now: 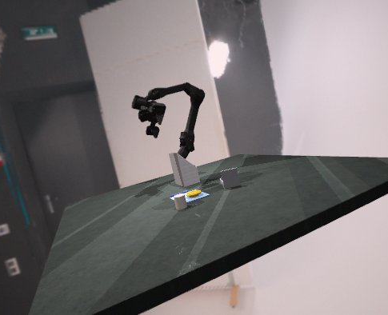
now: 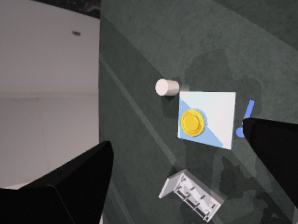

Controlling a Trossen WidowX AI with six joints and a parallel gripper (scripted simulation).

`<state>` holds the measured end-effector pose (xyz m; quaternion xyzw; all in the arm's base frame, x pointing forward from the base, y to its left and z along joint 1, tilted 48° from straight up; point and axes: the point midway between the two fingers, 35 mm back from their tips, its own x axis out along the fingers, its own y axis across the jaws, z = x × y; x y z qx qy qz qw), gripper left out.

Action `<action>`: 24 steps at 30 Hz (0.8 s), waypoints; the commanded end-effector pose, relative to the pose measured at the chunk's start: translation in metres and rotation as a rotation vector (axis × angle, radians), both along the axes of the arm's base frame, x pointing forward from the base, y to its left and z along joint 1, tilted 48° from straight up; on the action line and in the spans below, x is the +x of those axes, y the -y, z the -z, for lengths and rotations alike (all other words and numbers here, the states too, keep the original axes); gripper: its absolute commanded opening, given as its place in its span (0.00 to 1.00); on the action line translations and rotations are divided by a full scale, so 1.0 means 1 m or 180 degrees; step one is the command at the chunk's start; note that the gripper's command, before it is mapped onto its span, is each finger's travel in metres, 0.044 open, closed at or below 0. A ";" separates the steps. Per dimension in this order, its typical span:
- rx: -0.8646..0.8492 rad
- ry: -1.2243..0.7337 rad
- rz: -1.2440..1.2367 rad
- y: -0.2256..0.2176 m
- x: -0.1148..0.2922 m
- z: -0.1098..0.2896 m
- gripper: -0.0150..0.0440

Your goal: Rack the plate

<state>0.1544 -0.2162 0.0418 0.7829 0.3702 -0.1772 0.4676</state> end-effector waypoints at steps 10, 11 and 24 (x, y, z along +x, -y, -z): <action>-0.0354 0.0177 -0.1160 -0.013 0.048 0.009 0.93; -0.0384 0.0201 -0.1261 -0.015 0.052 0.010 0.93; -0.0675 0.0513 -0.2410 -0.043 0.102 0.020 0.93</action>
